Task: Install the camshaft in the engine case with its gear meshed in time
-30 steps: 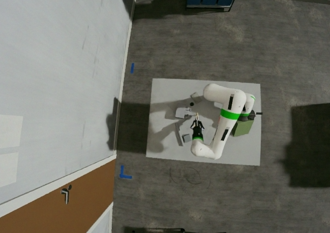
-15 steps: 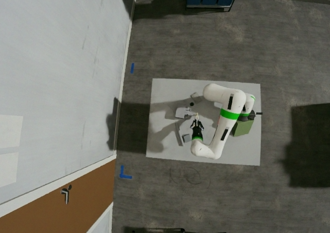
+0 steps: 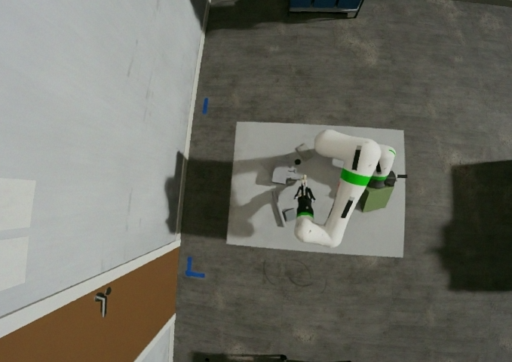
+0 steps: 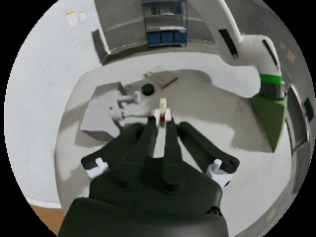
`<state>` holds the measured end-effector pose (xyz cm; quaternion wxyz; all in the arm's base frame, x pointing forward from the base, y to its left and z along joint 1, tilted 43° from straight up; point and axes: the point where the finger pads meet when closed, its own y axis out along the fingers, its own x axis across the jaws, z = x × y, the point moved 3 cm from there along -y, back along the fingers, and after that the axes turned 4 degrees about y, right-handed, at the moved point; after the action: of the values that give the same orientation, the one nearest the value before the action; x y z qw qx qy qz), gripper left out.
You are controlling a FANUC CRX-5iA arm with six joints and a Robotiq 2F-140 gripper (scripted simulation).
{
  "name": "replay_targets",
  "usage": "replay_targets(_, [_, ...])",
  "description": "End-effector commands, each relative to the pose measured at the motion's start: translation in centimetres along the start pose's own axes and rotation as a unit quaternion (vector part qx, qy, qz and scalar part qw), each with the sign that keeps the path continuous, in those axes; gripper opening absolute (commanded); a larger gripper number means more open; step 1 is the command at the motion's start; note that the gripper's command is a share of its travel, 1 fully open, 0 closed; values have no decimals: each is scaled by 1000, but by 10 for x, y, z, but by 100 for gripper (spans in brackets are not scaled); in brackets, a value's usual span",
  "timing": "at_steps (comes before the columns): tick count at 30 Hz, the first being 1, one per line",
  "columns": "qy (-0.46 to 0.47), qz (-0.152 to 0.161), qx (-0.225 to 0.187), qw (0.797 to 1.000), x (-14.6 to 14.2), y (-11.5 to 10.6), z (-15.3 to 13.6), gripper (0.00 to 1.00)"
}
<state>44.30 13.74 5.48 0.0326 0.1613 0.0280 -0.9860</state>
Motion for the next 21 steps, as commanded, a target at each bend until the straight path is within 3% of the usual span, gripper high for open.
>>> replay_targets(1, [1,1,-1,1000,-1,-1,0,14])
replay_targets(21, [1,1,-1,1000,-4,-1,0,14])
